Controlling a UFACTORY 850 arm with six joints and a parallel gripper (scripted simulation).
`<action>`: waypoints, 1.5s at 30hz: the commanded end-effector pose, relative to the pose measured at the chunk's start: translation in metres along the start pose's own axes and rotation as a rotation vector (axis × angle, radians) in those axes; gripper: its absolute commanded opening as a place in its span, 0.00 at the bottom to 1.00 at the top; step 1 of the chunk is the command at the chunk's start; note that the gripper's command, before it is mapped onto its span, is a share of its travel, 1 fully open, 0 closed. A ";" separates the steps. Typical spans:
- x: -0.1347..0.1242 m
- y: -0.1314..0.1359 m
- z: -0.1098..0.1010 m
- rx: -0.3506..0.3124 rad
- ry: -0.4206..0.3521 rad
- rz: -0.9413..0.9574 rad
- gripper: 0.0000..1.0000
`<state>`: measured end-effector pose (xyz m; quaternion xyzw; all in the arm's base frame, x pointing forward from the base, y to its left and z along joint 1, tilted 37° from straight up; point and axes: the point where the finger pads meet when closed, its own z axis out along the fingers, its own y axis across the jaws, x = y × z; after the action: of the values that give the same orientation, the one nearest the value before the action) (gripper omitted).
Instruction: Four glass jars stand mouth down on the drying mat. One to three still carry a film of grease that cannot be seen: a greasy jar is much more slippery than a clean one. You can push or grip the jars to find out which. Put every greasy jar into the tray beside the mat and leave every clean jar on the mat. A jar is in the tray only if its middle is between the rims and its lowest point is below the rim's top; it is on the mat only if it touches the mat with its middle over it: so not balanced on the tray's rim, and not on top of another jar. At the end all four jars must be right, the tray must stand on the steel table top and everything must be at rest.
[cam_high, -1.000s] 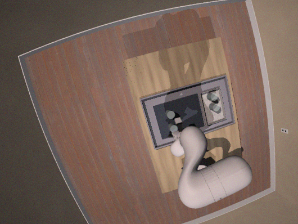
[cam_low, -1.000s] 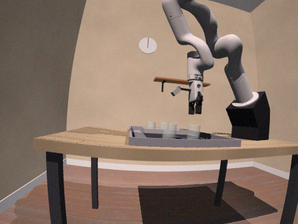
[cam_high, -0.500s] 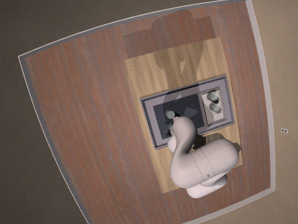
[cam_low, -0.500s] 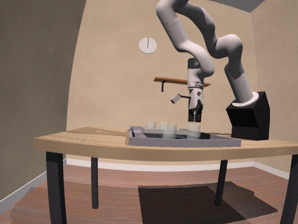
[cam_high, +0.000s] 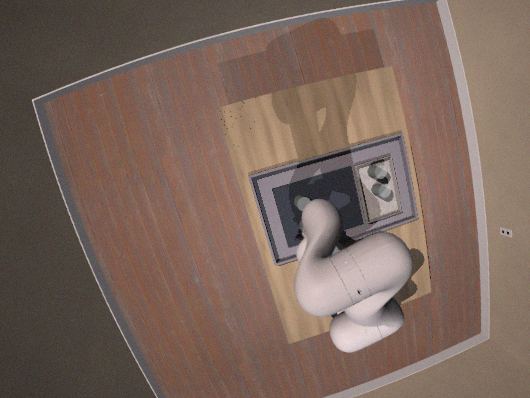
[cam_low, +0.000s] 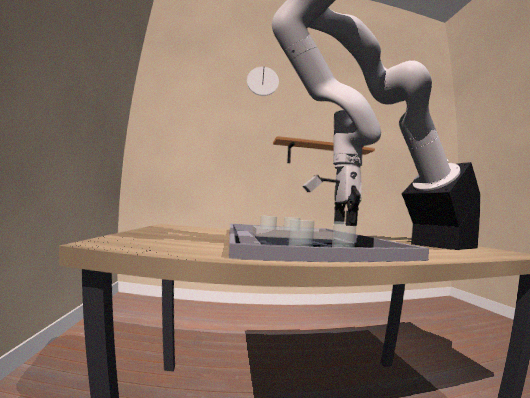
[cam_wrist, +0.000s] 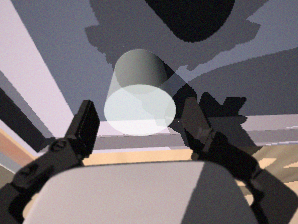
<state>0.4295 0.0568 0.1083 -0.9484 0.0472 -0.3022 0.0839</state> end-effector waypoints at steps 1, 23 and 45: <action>0.000 0.000 0.005 0.000 0.001 0.000 1.00; 0.000 0.000 0.027 0.000 0.001 0.000 0.93; 0.000 0.000 0.027 0.000 0.001 0.000 0.90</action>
<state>0.4455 0.0604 0.0864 -0.9483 0.0472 -0.3023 0.0839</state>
